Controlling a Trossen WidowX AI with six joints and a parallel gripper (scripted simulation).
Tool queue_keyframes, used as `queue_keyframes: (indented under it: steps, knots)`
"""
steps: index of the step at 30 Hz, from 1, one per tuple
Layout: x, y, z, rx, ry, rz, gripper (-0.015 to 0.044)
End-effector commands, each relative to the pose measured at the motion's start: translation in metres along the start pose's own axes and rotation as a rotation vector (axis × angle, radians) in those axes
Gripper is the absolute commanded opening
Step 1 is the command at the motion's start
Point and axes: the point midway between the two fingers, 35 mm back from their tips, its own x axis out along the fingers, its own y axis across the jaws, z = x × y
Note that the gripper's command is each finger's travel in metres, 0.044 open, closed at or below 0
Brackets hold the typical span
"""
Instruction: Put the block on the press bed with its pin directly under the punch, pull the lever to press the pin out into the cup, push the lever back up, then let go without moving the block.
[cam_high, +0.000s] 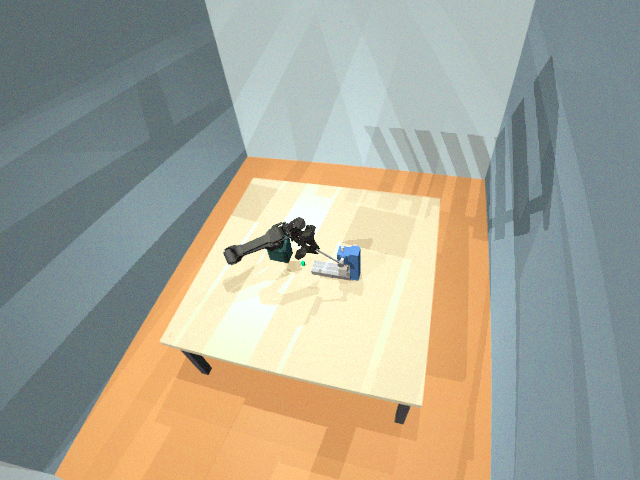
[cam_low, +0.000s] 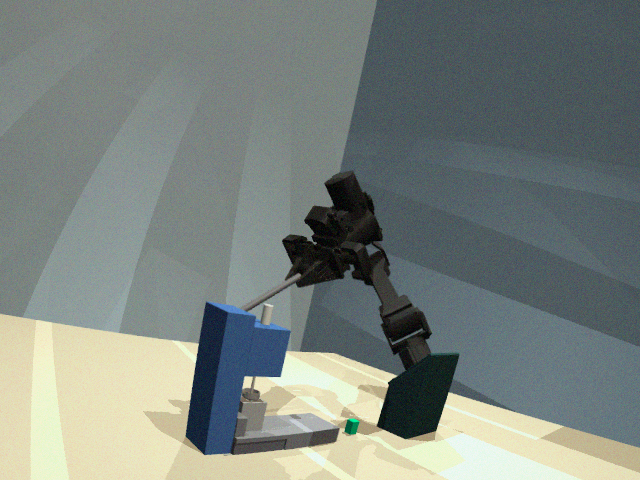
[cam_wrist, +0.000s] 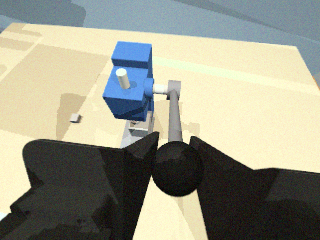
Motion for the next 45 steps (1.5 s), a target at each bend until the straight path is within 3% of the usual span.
queue_keyframes:
  steps: [1, 45]
  knots:
    - [0.002, -0.001, -0.009, -0.015, 0.017, -0.006, 0.0]
    - [0.008, -0.001, -0.029, -0.015, 0.017, -0.006, 0.0]
